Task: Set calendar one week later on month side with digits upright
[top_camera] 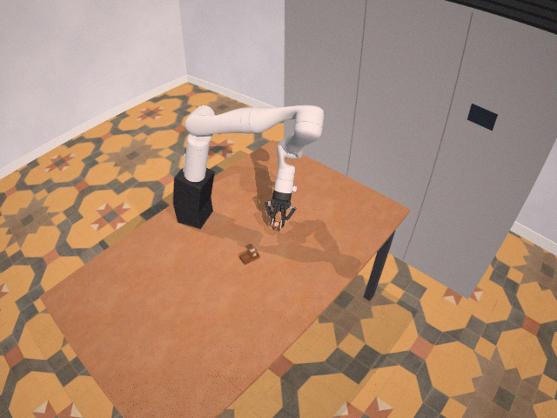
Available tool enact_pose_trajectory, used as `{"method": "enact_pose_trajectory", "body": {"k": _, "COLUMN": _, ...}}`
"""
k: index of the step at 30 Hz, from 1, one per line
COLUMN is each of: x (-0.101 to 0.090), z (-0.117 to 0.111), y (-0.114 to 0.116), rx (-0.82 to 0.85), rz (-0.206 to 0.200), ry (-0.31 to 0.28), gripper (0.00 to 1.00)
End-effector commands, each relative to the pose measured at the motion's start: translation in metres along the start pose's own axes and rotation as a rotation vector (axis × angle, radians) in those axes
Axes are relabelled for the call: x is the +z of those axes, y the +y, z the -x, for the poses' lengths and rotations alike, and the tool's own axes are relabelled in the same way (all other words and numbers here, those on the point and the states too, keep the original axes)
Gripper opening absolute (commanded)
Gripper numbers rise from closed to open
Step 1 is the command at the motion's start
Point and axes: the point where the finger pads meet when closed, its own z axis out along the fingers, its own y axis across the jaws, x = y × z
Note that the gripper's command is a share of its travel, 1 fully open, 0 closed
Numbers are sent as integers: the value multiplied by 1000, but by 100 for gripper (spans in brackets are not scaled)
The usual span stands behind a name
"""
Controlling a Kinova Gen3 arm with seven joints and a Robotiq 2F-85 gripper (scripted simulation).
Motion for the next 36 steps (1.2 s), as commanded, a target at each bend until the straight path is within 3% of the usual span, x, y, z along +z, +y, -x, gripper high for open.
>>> {"method": "enact_pose_trajectory", "body": {"k": 1, "x": 1, "z": 3, "y": 2, "rx": 7, "rz": 0, "ry": 16, "gripper": 26}}
{"method": "enact_pose_trajectory", "body": {"k": 4, "x": 2, "z": 4, "y": 2, "rx": 8, "rz": -2, "ry": 61, "gripper": 26}}
{"method": "enact_pose_trajectory", "body": {"k": 6, "x": 2, "z": 4, "y": 2, "rx": 8, "rz": -2, "ry": 61, "gripper": 26}}
{"method": "enact_pose_trajectory", "body": {"k": 15, "x": 1, "z": 6, "y": 2, "rx": 7, "rz": 0, "ry": 223, "gripper": 26}}
{"method": "enact_pose_trajectory", "body": {"k": 28, "x": 0, "z": 6, "y": 1, "rx": 6, "rz": 0, "ry": 261, "gripper": 26}}
{"method": "enact_pose_trajectory", "body": {"k": 36, "x": 3, "z": 6, "y": 1, "rx": 8, "rz": -7, "ry": 365, "gripper": 26}}
